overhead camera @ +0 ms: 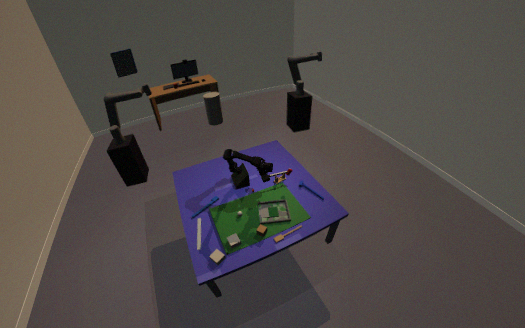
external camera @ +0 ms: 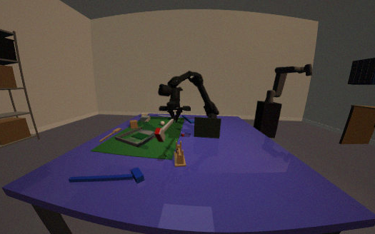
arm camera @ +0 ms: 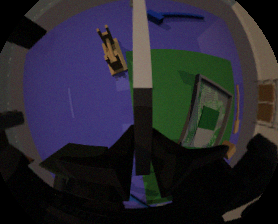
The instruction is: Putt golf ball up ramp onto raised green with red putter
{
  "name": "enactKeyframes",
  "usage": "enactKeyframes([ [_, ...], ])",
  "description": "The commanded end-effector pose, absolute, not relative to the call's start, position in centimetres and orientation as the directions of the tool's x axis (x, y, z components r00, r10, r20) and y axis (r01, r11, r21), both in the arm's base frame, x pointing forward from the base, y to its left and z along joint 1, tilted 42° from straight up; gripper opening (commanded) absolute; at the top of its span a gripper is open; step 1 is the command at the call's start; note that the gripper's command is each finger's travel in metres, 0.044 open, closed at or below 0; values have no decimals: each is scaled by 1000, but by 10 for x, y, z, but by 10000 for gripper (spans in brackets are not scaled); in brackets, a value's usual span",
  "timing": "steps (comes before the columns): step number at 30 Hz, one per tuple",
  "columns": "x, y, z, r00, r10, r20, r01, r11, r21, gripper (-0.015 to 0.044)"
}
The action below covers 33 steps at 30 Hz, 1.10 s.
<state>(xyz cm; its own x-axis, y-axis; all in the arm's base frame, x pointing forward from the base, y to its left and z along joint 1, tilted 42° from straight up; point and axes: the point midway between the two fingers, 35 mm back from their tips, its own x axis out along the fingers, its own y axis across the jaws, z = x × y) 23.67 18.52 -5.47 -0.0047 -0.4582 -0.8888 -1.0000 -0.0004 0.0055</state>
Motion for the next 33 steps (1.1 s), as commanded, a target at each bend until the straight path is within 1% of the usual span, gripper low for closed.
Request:
enactKeyframes([
  [1,246,172,-34,13,-460,-888,-991,111,-72,0],
  [8,260,140,1,35,-484,-875,-915,337,-223,0],
  [15,267,104,36,52,-513,-857,-765,532,-364,0],
  [24,266,57,77,64,-557,-828,-484,708,-514,0],
  [33,253,10,115,64,-607,-792,-140,780,-609,0],
])
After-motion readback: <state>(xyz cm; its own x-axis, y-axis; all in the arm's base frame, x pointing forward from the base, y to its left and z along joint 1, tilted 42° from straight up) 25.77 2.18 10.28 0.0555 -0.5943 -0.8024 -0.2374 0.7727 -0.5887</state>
